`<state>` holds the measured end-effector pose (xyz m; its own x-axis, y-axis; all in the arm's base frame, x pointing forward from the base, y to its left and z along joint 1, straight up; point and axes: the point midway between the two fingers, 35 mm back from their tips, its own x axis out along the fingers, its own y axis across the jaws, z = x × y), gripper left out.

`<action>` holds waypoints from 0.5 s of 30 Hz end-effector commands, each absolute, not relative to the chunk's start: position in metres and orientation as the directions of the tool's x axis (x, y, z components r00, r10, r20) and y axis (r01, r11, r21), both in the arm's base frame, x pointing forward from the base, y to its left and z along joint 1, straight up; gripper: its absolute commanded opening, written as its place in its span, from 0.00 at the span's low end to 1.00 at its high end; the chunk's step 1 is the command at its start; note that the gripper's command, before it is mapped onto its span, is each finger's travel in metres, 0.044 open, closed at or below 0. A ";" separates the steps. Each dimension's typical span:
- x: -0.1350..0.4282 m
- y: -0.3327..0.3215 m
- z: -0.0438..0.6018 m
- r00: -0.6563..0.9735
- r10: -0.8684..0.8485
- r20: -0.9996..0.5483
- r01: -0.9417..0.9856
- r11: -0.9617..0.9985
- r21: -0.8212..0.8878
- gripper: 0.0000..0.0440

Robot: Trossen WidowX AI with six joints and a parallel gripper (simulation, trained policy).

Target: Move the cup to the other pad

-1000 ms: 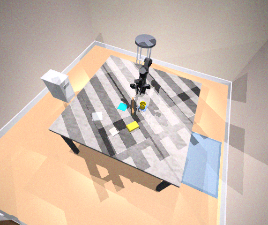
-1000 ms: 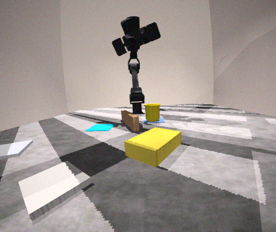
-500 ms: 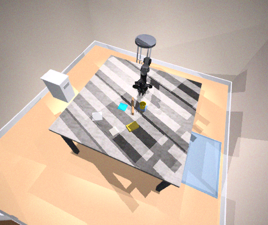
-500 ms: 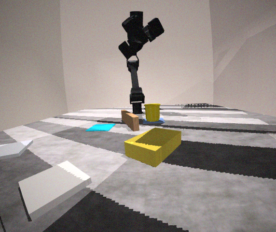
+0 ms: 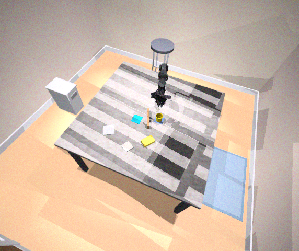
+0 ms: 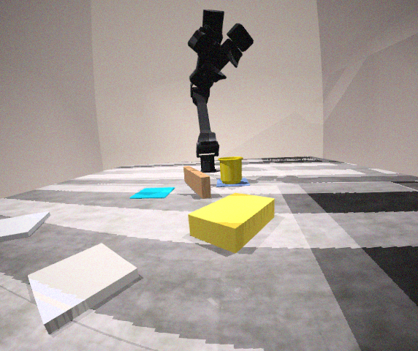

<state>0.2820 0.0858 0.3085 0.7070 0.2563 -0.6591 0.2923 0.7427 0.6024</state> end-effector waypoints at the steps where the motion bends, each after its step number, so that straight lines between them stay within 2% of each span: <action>1: 0.278 0.091 0.305 0.658 0.263 -0.706 0.362 0.711 0.602 0.34; 15: 0.265 0.100 0.287 0.496 0.234 -0.836 0.563 0.647 0.515 0.32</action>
